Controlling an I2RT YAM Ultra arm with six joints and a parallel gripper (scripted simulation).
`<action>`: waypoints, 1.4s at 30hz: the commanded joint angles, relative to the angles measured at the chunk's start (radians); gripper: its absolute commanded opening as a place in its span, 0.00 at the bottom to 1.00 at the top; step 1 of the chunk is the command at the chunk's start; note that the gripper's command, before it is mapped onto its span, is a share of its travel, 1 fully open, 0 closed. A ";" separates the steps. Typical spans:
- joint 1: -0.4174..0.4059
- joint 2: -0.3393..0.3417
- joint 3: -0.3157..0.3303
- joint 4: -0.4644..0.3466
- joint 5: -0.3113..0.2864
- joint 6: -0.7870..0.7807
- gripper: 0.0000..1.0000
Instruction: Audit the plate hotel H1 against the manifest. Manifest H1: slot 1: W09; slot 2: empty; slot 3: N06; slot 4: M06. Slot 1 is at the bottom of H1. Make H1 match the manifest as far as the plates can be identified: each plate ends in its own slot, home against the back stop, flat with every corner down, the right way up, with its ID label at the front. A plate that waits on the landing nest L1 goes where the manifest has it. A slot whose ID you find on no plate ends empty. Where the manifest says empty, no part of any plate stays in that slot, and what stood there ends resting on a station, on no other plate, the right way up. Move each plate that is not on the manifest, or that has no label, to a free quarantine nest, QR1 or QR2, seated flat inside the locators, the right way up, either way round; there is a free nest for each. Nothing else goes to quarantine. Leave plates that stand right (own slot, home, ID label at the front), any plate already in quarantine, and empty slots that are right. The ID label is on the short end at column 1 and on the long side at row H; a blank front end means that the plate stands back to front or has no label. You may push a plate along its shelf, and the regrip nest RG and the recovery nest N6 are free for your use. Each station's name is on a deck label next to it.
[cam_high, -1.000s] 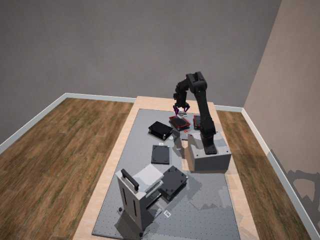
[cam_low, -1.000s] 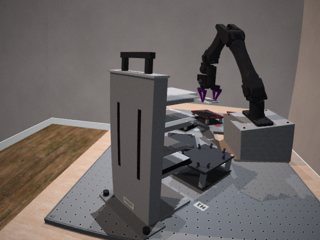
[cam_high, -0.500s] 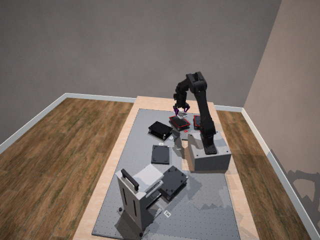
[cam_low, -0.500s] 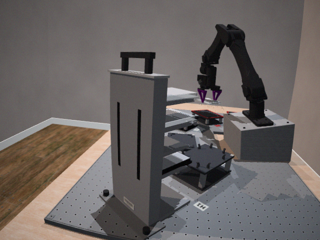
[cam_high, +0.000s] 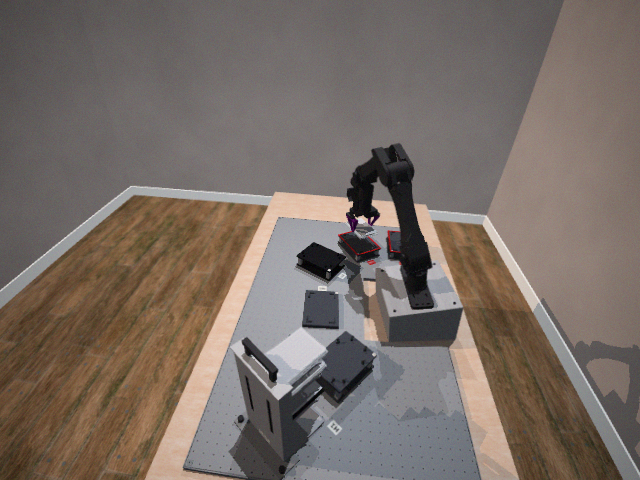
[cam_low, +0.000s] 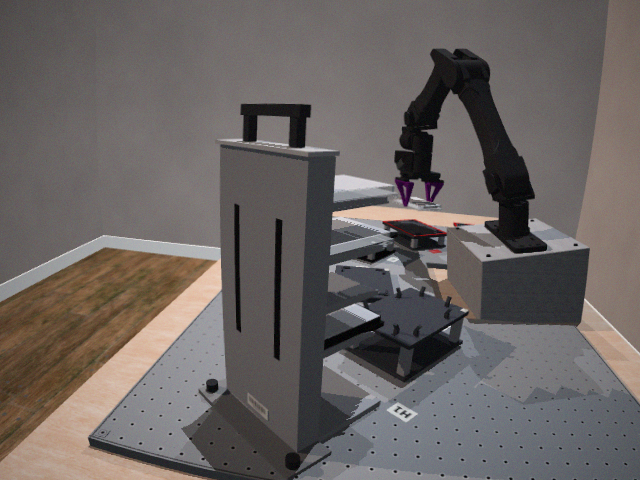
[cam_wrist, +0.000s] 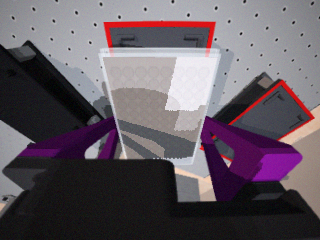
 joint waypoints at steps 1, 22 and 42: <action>-0.001 -0.019 0.003 0.011 0.000 0.003 0.86; 0.003 -0.002 -0.019 0.051 0.000 0.007 0.86; 0.007 0.018 -0.040 0.091 0.000 0.012 0.86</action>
